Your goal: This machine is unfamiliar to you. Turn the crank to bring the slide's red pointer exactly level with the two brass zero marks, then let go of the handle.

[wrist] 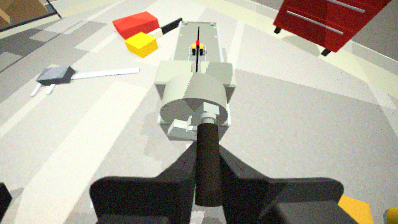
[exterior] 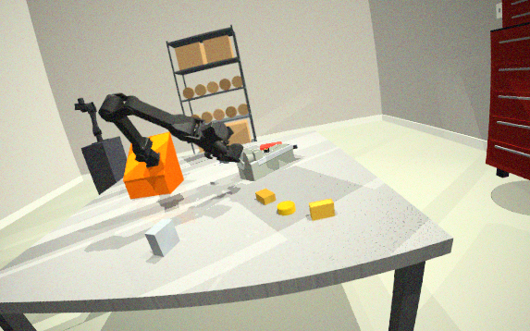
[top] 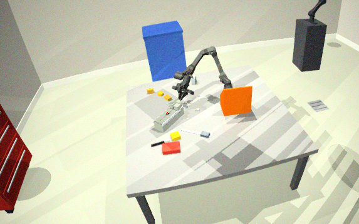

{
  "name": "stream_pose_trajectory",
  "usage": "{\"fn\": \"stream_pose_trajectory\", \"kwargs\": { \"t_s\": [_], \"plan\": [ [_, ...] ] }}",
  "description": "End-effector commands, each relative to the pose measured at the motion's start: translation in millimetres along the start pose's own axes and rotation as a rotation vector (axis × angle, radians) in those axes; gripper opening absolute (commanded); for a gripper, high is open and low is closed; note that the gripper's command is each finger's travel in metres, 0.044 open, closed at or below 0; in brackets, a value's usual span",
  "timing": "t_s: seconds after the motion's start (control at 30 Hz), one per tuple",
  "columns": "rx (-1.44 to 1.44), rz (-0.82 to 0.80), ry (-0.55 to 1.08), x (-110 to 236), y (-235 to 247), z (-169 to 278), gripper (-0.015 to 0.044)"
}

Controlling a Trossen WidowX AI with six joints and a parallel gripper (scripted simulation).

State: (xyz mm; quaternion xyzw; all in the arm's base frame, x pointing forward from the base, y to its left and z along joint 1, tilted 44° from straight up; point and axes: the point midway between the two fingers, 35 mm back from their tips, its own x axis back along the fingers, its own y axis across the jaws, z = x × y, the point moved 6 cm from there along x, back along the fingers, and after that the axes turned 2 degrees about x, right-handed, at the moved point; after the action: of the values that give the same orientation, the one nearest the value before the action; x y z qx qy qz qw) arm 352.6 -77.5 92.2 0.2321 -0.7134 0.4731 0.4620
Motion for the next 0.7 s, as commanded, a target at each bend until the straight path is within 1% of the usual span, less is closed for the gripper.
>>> {"fn": "stream_pose_trajectory", "kwargs": {
  "t_s": [0.0, 0.67],
  "plan": [
    [-0.001, 0.014, 0.004, -2.5, -8.0, 2.7, 0.0000],
    [0.000, 0.015, 0.004, -10.7, -15.7, 11.3, 0.0000]
  ]
}}
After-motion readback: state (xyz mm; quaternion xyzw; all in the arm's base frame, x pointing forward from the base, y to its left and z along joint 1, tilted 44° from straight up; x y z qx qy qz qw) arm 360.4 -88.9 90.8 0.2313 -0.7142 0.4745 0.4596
